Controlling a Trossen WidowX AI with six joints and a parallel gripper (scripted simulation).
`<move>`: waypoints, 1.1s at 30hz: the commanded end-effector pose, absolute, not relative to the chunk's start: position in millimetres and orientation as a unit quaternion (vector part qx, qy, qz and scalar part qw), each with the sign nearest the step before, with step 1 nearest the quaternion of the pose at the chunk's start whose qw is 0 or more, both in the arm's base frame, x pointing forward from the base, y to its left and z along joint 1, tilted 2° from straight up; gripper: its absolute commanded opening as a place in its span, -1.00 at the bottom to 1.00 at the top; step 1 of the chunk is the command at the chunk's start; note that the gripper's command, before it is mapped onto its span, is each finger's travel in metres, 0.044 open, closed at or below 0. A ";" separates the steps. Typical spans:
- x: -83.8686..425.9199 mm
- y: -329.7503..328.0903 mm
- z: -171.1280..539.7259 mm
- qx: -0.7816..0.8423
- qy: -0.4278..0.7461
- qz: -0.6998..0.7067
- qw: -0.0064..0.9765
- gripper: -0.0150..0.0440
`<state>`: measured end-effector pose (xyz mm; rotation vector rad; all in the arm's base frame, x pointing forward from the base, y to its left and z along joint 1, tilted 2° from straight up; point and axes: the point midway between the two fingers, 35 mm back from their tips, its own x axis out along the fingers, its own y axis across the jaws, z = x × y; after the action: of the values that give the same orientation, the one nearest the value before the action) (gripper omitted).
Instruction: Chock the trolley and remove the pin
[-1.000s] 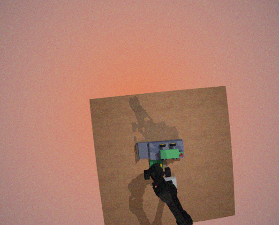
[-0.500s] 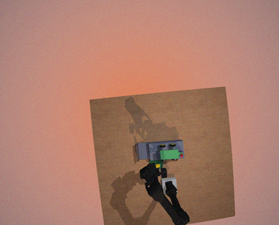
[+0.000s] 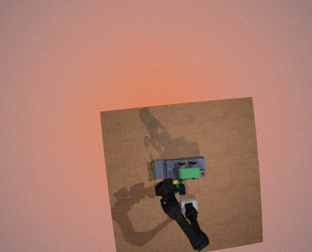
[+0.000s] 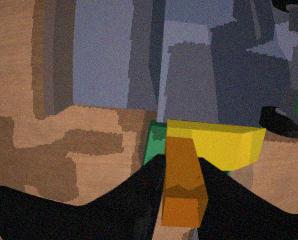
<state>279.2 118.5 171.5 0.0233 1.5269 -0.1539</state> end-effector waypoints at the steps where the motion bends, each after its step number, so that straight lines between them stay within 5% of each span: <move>1: 284.6 118.1 169.2 0.008 0.690 -0.071 0.721 -0.49; 33: 287.8 112.2 106.9 0.008 0.690 -0.071 0.721 -0.49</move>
<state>288.1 114.6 113.0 0.0264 1.5198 -0.1520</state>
